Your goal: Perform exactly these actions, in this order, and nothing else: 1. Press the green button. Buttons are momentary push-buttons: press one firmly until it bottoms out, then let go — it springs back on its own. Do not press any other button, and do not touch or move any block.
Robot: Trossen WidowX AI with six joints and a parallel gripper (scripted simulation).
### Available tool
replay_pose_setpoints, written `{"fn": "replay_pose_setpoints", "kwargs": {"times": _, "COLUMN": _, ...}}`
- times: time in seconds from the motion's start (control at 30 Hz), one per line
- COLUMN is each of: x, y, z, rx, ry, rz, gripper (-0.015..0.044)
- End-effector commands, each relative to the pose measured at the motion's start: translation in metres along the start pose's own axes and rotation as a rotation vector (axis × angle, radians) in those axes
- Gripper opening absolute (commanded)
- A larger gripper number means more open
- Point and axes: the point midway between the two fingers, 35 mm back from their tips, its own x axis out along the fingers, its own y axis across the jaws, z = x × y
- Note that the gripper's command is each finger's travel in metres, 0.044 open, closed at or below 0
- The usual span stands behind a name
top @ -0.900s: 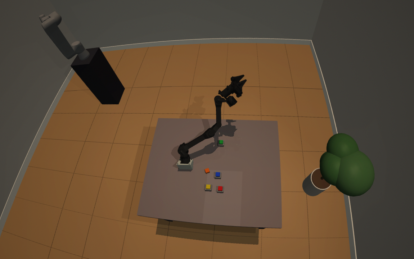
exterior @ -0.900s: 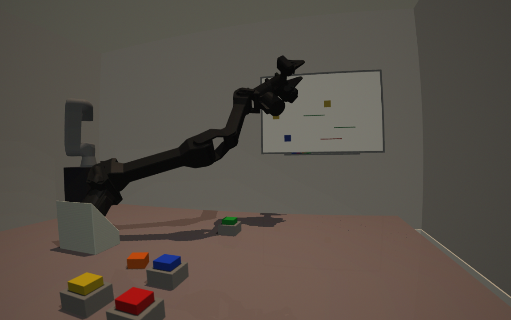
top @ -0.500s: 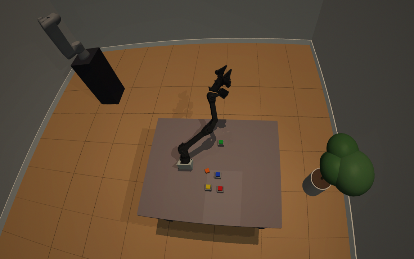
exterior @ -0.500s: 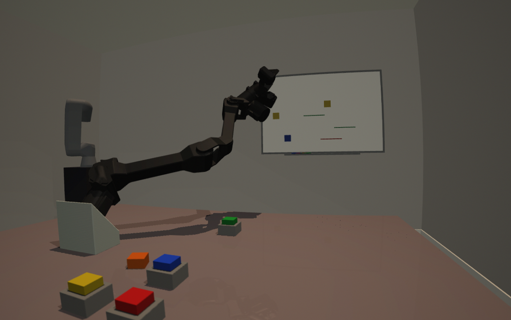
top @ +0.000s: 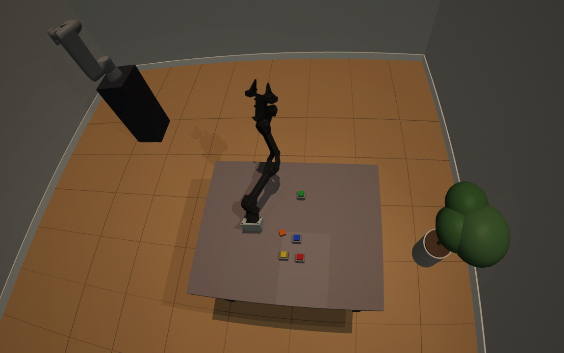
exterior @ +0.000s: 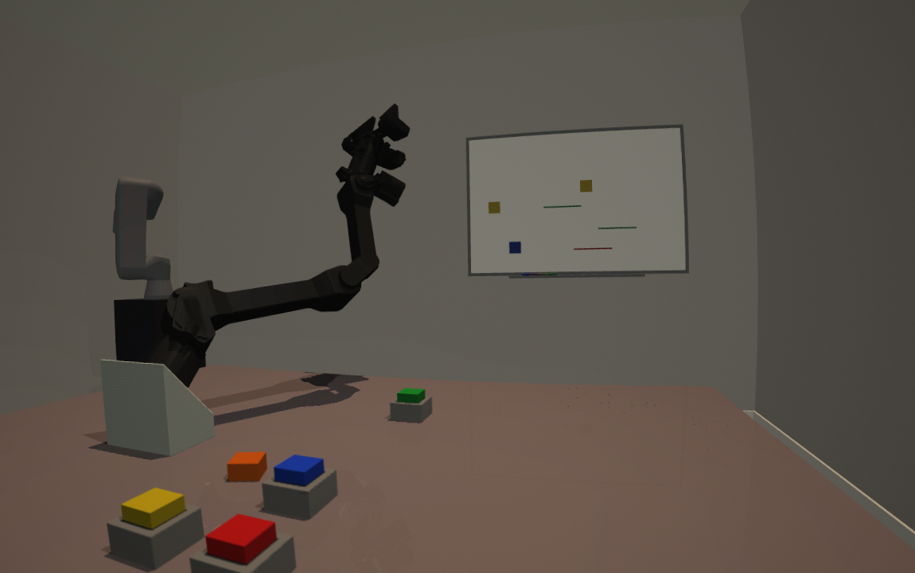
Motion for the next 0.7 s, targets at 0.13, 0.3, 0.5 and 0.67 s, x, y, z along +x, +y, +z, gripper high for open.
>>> {"fn": "replay_pose_setpoints", "kwargs": {"times": 0.13, "x": 0.003, "y": 0.003, "z": -0.143, "rx": 0.372, "ry": 0.336, "rz": 0.121, "gripper": 0.0400}}
{"fn": "replay_pose_setpoints", "kwargs": {"times": 0.3, "x": -0.011, "y": 0.055, "z": -0.216, "rx": 0.611, "ry": 0.545, "rz": 0.280, "gripper": 0.0400}}
{"fn": "replay_pose_setpoints", "kwargs": {"times": 0.5, "x": -0.047, "y": 0.151, "z": -0.265, "rx": 0.863, "ry": 0.783, "rz": 0.545, "gripper": 0.0400}}
{"fn": "replay_pose_setpoints", "kwargs": {"times": 0.67, "x": -0.093, "y": 0.237, "z": -0.269, "rx": 1.032, "ry": 0.964, "rz": 0.817, "gripper": 0.0400}}
